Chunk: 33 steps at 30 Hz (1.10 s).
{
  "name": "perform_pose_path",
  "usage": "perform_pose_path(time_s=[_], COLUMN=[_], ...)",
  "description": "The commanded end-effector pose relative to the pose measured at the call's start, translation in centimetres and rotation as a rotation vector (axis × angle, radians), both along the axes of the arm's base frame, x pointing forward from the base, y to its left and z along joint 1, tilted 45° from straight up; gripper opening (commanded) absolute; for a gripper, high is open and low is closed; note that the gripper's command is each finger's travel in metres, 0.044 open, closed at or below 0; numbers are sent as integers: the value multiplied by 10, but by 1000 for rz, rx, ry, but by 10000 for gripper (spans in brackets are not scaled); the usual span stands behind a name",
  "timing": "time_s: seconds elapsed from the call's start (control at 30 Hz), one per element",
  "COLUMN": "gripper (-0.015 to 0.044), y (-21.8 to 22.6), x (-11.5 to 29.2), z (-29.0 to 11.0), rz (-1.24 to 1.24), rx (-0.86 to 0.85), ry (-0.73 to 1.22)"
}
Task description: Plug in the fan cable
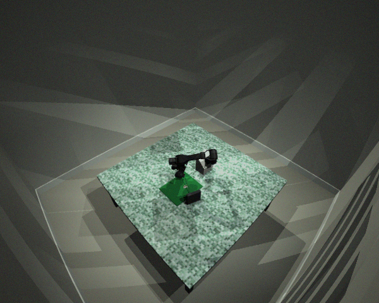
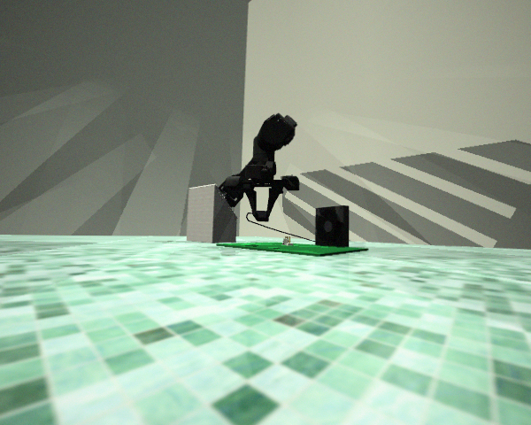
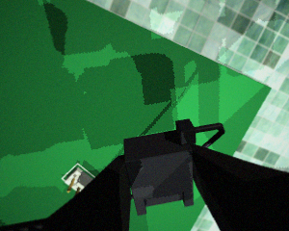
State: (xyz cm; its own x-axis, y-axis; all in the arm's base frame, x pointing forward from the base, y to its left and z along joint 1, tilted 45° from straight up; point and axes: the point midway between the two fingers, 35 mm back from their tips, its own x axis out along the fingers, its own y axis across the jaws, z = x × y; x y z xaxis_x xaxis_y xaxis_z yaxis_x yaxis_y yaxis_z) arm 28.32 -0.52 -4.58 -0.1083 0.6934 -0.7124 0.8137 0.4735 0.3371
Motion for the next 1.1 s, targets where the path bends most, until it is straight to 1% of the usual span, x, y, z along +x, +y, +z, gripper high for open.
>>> perform_pose_path(time_s=[0.0,0.57,1.07], gripper=[0,0,0], y=[2,13,19], x=[-2,-15,-22], z=[-1,-20,-33], rz=[17,73,88], rx=[-33,-248,-455], ry=[-2,29,15])
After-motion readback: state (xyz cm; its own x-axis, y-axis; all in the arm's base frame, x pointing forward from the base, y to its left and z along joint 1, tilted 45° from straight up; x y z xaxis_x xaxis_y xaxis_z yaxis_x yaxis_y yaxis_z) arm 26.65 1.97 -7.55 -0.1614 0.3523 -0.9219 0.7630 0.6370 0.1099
